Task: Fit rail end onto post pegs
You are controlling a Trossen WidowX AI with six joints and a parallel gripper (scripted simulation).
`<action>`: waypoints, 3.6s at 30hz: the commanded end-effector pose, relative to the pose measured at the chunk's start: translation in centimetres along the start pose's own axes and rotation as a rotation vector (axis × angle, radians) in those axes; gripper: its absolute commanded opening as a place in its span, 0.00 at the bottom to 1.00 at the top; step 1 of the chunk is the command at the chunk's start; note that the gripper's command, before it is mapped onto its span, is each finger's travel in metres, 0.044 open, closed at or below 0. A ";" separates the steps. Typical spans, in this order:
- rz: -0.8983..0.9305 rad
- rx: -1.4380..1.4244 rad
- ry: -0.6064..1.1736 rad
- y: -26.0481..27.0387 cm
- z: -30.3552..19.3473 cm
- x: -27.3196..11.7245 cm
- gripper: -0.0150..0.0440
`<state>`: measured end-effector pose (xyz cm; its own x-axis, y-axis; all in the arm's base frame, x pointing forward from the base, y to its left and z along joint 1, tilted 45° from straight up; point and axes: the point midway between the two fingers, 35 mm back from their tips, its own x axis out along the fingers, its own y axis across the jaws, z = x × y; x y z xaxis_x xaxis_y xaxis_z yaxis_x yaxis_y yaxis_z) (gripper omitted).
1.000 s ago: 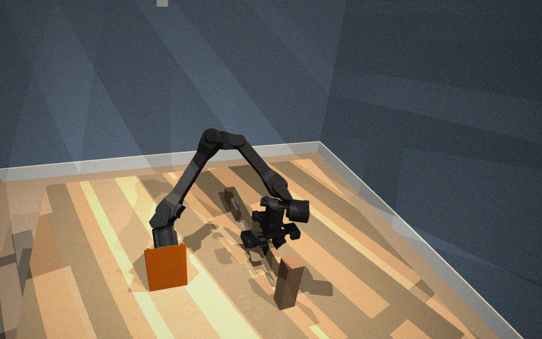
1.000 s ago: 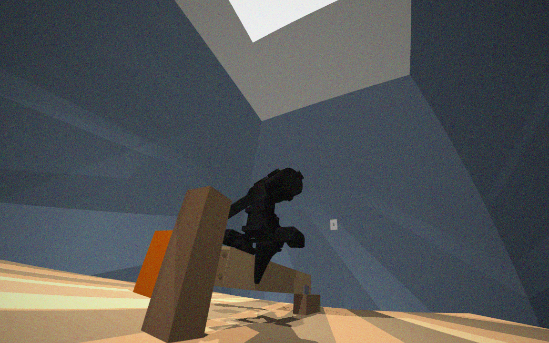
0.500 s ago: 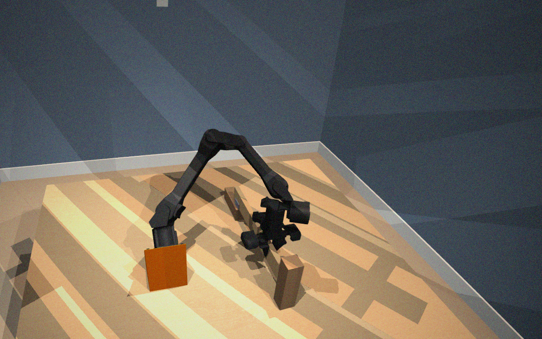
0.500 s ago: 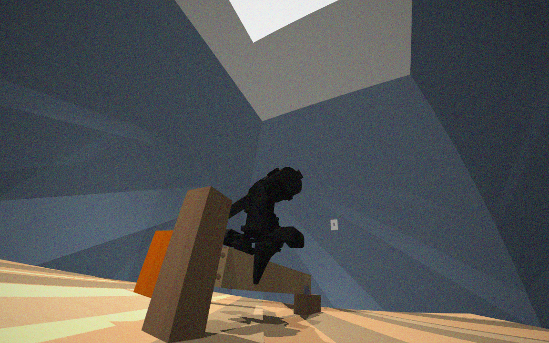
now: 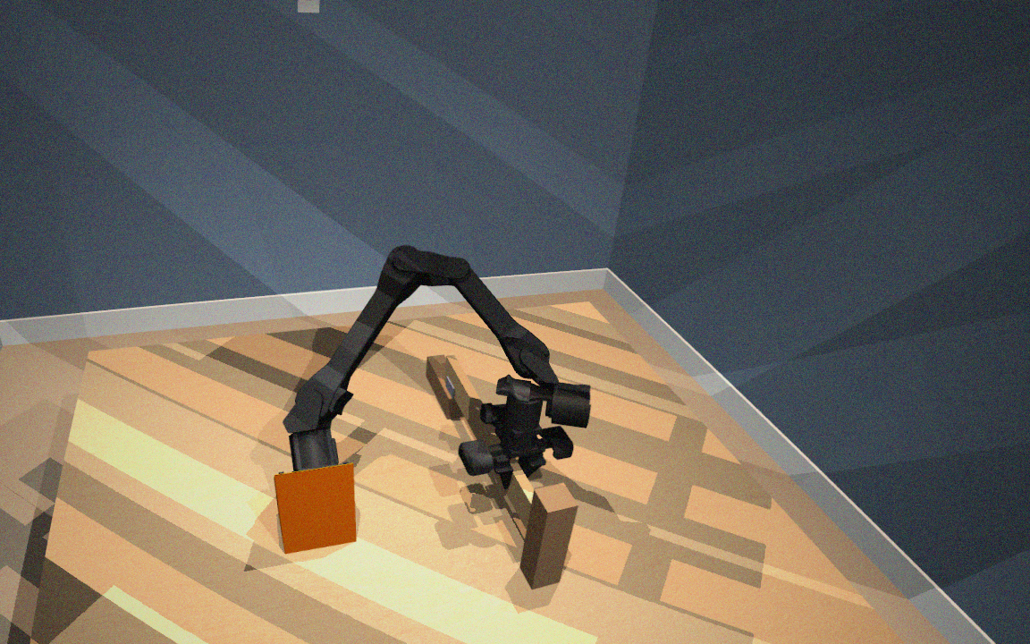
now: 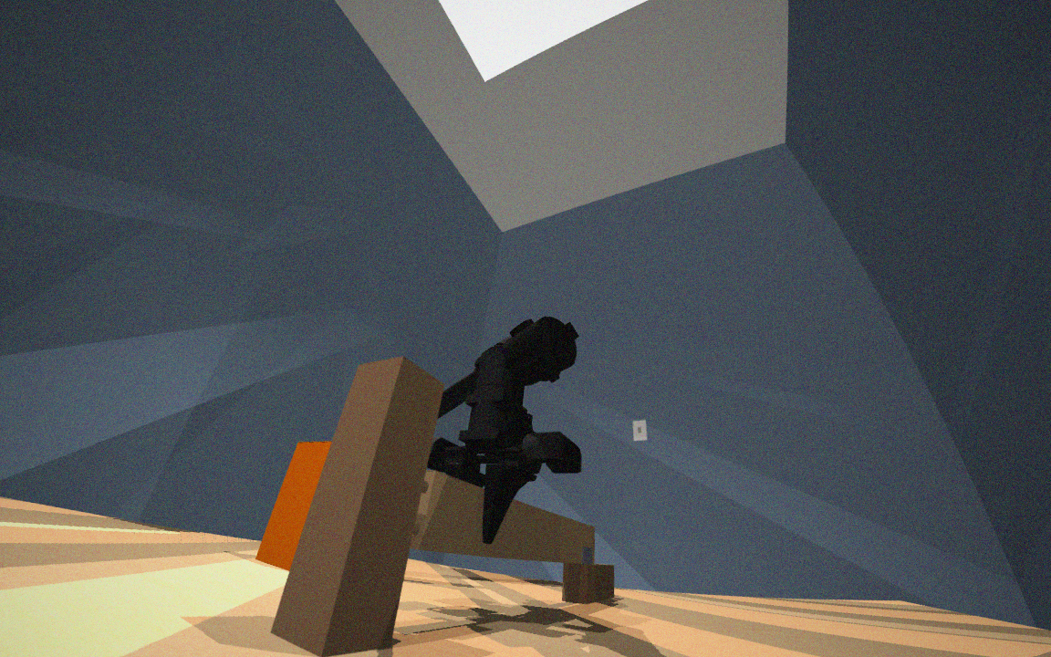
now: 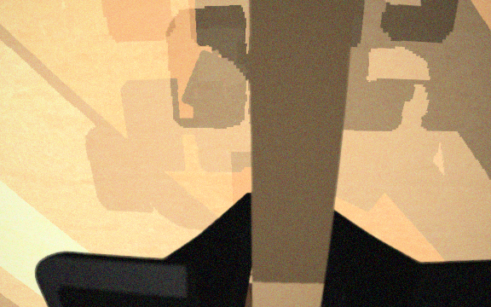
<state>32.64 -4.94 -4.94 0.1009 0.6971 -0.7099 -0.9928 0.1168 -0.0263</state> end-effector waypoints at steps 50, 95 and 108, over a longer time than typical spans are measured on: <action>-0.006 -0.001 0.001 0.0 -1.8 -0.2 0.25; 0.000 0.000 0.001 0.0 -2.8 0.0 0.43; 0.000 0.000 0.001 0.0 -2.8 0.0 1.00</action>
<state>32.45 -6.94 -6.90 0.1002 0.6966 -0.7104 -0.9928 0.1167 -0.0256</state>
